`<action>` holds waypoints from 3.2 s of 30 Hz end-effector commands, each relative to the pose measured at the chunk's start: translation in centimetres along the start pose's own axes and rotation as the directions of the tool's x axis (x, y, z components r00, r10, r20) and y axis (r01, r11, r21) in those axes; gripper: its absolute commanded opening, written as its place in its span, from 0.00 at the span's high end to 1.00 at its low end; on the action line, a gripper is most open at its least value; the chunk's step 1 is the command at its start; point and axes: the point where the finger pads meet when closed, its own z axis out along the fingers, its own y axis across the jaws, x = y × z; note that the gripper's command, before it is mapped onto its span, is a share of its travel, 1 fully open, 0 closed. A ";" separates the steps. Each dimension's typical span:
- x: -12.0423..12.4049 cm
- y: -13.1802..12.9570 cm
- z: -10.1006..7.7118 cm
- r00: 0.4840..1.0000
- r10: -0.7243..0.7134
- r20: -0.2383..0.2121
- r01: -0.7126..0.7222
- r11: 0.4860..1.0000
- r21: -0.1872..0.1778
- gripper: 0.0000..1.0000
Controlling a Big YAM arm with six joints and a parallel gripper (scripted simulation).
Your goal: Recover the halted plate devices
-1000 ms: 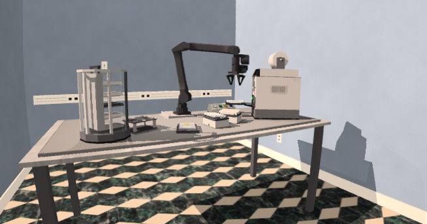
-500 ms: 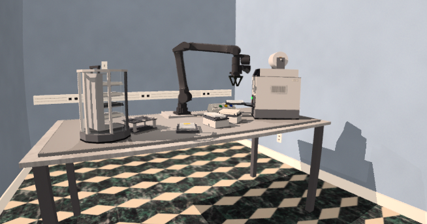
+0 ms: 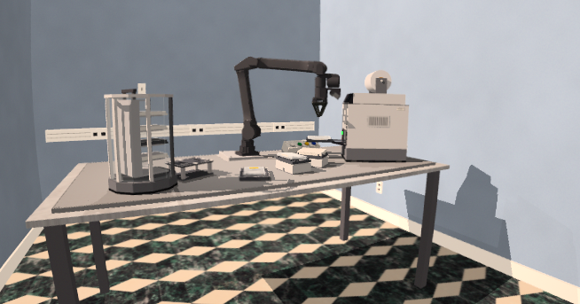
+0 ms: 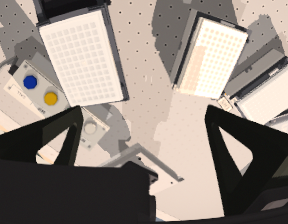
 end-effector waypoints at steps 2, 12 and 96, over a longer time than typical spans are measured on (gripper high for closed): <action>-1.4 -2.1 -3.4 0.972 0.218 0.086 -0.219 0.976 -0.004 0.00; -1.0 -4.8 -3.0 0.913 0.400 0.076 -0.400 0.916 -0.015 0.00; 8.1 -27.2 -2.4 0.691 0.720 0.057 -0.721 0.693 -0.007 0.00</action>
